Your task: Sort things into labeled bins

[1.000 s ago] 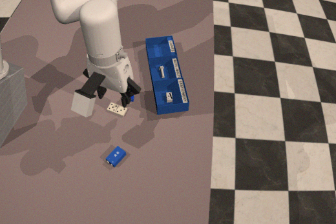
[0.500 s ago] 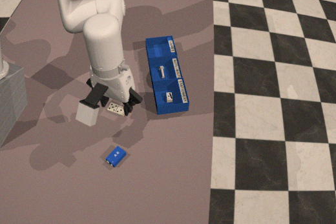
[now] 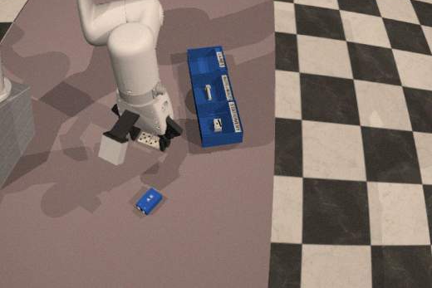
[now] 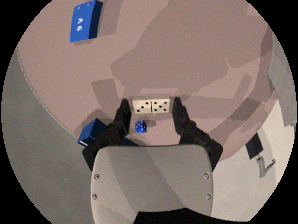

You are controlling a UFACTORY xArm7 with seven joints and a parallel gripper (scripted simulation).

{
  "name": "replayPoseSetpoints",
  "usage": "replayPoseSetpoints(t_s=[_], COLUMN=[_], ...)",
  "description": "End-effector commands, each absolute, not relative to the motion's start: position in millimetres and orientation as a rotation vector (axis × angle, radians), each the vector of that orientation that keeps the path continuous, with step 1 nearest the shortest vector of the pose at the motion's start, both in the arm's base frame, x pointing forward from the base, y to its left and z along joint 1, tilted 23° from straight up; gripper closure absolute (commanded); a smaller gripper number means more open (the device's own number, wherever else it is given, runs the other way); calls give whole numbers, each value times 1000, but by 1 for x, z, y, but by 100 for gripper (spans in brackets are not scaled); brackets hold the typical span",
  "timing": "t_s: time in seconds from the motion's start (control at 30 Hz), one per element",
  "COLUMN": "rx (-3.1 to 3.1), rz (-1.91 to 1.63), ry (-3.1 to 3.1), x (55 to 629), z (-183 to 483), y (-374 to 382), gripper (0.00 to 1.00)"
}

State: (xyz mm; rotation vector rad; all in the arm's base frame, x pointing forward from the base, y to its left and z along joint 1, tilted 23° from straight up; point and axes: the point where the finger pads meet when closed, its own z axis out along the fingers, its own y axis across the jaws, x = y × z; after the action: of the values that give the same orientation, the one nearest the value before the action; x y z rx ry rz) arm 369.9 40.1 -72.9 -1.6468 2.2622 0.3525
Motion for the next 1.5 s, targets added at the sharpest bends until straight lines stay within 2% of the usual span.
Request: replayPoseSetpoints(t_s=[0.0,0.1,0.13,1.17,1.47], rx=[-1645,-1645,-1645,-1645,-1645], rz=[349,349,349,349,349], ry=[2262,2262,2262,2262,2262], x=[371,371,371,371,367], z=[-72,-72,-72,-72,-45], y=[39,39,39,39,28], gripper=[29,29,100,100,100])
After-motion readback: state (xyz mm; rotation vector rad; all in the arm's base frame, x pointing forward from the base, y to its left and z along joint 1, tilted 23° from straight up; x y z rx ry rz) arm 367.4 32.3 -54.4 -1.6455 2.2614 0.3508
